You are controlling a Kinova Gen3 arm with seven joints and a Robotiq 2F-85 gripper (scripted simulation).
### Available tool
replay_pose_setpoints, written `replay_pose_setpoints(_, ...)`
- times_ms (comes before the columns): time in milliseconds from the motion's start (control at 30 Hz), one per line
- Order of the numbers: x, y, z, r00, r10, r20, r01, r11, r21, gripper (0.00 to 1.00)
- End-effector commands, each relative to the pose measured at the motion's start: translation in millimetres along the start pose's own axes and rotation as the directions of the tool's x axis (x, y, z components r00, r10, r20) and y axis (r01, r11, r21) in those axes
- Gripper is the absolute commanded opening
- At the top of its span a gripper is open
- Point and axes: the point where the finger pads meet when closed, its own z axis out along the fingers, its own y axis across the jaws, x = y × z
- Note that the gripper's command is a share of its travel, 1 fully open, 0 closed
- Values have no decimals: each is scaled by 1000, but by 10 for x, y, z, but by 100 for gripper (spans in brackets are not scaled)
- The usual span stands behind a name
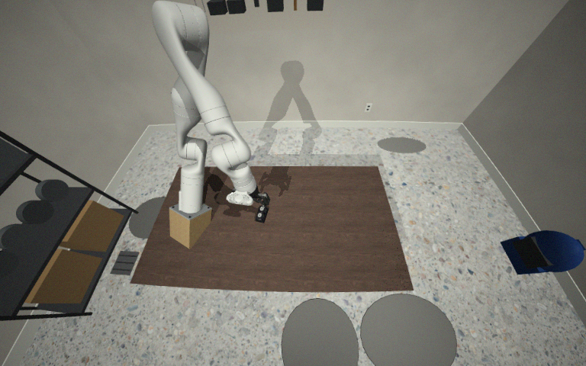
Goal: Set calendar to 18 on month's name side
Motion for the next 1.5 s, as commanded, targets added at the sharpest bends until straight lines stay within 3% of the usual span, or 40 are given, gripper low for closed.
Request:
replay_pose_setpoints(0,3,-2,-3,1000,0,-1,0,1000,1,100)
replay_pose_setpoints(267,3,-5,18,1000,0,0,0,1000,1,100)
replay_pose_setpoints(467,6,-13,399,1000,0,0,0,1000,2,100)
replay_pose_setpoints(567,6,-8,457,1000,0,-1,0,1000,1,100)
replay_pose_setpoints(600,6,-8,457,1000,0,-1,0,1000,1,48)
replay_pose_setpoints(1467,6,-8,457,1000,0,-1,0,1000,1,48)
